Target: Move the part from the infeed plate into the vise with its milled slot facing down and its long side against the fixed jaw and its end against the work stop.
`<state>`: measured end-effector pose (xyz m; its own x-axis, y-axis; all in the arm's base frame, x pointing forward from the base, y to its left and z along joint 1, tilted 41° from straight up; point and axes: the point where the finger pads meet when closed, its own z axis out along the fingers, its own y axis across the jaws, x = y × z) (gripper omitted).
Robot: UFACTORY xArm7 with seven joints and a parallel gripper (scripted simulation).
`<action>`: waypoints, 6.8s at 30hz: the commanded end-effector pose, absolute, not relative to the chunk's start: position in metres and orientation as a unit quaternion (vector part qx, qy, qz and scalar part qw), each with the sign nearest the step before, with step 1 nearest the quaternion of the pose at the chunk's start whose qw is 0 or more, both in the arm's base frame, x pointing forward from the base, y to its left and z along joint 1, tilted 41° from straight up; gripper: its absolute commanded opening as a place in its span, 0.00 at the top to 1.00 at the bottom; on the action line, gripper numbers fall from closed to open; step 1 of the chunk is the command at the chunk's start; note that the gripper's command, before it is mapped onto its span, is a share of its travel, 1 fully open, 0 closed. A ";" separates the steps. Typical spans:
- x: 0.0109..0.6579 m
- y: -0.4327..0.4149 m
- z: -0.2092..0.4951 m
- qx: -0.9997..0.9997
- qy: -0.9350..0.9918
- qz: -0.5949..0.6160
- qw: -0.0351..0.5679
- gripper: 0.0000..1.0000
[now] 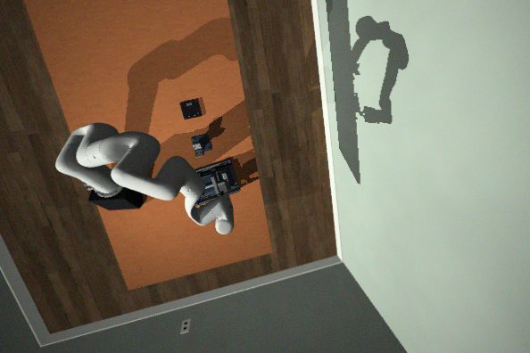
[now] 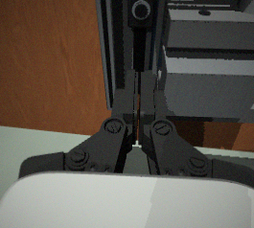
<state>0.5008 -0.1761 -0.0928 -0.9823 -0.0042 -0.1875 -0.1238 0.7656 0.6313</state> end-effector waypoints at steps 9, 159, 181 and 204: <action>0.501 -0.178 -0.093 -0.033 0.936 0.339 0.089 1.00; 0.499 -0.161 -0.078 -0.033 0.936 0.339 0.089 1.00; 0.498 -0.157 -0.076 -0.033 0.936 0.339 0.089 1.00; 0.498 -0.155 -0.074 -0.033 0.936 0.339 0.089 1.00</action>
